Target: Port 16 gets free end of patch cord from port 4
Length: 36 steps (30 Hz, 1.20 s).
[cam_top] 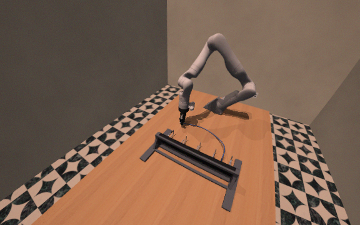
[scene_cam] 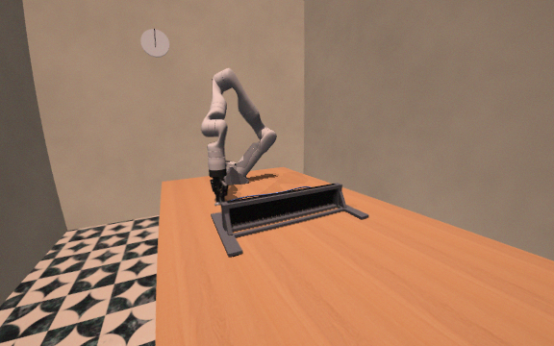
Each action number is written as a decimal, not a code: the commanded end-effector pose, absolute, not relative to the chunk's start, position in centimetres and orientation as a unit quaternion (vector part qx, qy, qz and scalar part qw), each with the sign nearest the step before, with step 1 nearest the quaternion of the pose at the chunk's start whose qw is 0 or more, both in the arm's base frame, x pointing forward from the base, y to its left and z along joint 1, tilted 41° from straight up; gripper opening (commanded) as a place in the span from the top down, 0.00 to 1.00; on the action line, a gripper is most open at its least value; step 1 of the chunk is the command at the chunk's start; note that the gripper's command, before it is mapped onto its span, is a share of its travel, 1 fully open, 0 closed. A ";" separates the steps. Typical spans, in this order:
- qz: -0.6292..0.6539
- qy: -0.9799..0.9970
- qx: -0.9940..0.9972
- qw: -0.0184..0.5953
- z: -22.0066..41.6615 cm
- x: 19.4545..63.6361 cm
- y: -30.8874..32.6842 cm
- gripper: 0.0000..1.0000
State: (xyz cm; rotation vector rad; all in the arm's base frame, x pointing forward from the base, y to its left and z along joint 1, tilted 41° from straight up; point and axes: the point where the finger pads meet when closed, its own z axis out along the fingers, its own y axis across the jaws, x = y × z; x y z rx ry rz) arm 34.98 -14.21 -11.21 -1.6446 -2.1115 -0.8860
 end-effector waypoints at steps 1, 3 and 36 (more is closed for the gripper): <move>-0.309 -0.738 -0.578 0.162 -11.4 34.9 -14.0 0.63; -0.309 -0.738 -0.578 0.162 -11.4 34.9 -14.0 0.63; -0.306 -0.739 -0.578 0.163 -11.7 34.7 -14.0 0.63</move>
